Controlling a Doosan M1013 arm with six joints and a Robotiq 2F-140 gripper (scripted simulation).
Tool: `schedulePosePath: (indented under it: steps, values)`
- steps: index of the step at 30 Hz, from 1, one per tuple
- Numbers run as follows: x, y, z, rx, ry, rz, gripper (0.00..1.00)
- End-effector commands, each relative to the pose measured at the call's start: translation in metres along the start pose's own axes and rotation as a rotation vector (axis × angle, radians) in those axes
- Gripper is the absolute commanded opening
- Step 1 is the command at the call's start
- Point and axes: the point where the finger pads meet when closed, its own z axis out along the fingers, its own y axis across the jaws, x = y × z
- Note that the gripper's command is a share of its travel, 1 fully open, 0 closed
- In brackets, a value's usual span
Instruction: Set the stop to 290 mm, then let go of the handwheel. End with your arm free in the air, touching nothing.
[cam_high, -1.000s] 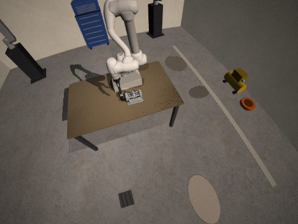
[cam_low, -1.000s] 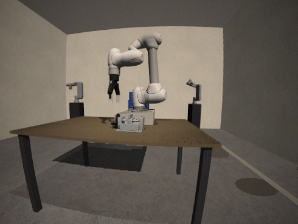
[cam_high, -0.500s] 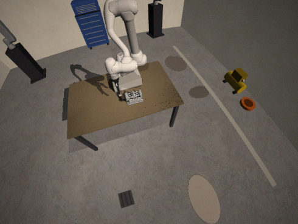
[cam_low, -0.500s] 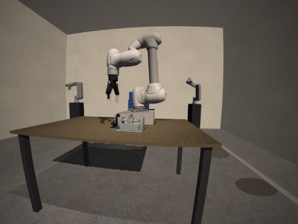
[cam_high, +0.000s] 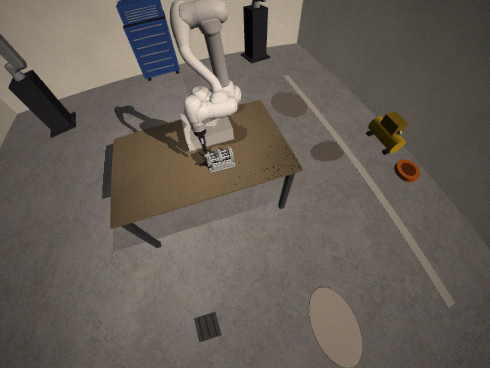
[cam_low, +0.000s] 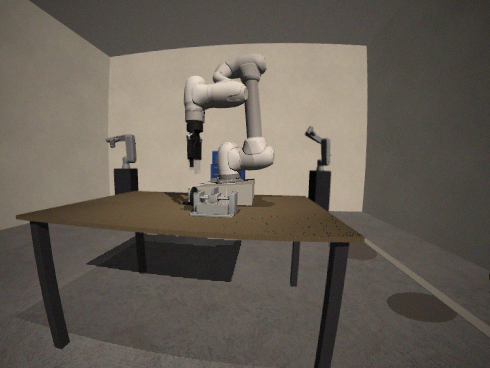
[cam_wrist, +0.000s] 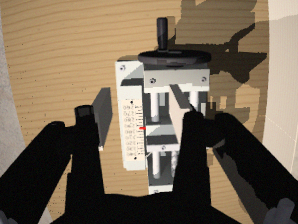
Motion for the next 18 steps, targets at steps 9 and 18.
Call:
schedulePosePath:
  steps: [9,18]
  values:
    - [-0.045,-0.025,0.007,0.001,0.000,0.004,0.33]
    - [-0.045,-0.025,0.033,0.001,0.000,0.004,0.33]
